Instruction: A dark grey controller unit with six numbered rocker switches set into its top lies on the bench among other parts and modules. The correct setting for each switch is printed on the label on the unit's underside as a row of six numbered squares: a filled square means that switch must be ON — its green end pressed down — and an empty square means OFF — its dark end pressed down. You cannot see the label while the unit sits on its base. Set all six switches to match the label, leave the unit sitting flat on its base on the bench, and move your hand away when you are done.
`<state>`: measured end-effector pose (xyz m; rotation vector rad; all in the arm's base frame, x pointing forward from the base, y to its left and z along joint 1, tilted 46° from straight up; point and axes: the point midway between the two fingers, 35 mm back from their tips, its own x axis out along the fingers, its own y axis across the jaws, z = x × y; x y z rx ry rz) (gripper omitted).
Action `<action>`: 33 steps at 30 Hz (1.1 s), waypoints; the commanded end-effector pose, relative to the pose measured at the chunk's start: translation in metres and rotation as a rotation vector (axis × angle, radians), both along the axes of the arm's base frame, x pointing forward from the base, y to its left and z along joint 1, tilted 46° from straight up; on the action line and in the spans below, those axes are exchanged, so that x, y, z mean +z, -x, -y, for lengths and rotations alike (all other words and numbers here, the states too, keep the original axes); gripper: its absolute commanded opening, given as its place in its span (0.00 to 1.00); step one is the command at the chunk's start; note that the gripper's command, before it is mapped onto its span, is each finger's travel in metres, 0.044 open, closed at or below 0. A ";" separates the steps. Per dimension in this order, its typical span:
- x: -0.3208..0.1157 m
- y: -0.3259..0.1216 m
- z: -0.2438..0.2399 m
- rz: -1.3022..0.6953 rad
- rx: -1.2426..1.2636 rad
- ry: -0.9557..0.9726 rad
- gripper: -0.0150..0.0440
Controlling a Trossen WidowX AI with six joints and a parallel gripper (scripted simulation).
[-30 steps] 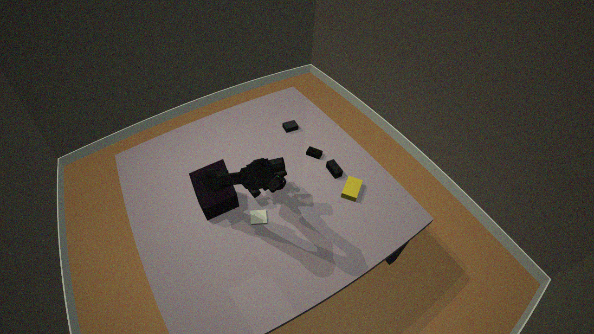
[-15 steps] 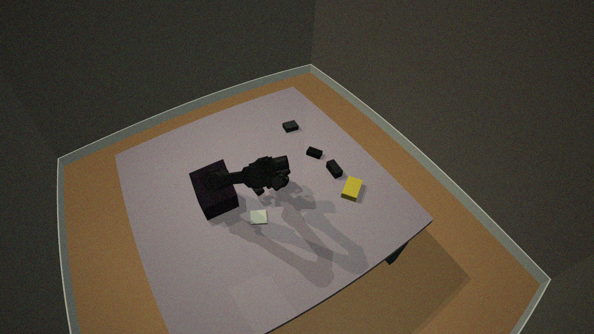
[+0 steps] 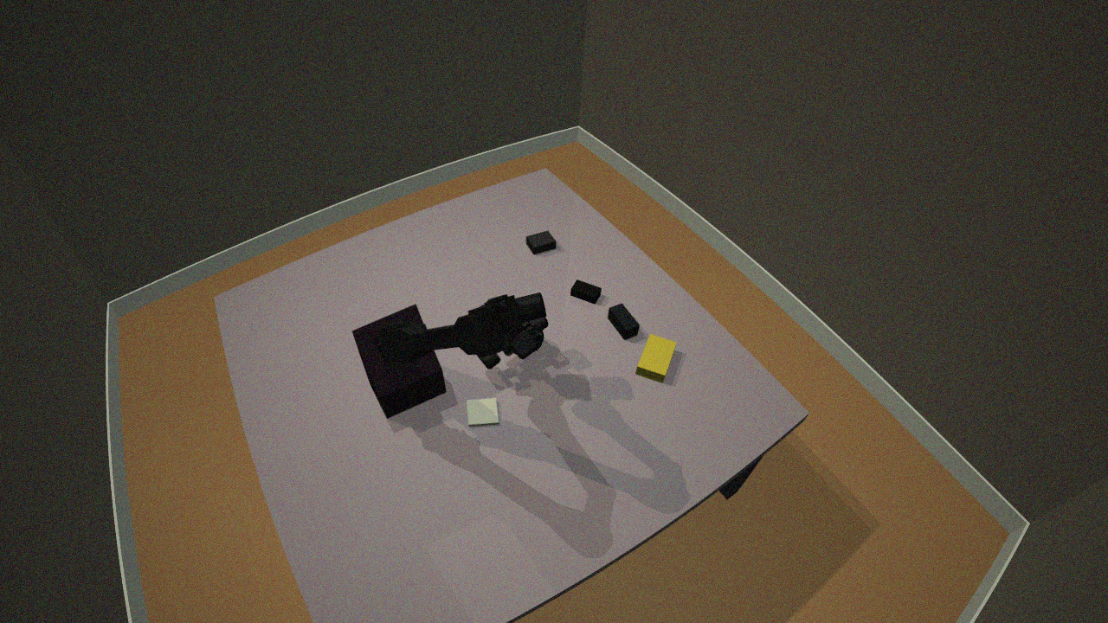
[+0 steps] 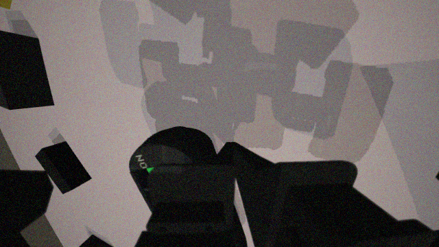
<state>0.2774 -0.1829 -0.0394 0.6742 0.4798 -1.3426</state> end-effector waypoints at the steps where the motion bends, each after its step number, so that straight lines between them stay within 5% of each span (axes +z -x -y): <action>1: 0.001 -0.011 0.002 0.018 -0.001 -0.002 0.25; 33: 0.001 -0.017 0.002 0.019 -0.001 -0.002 0.25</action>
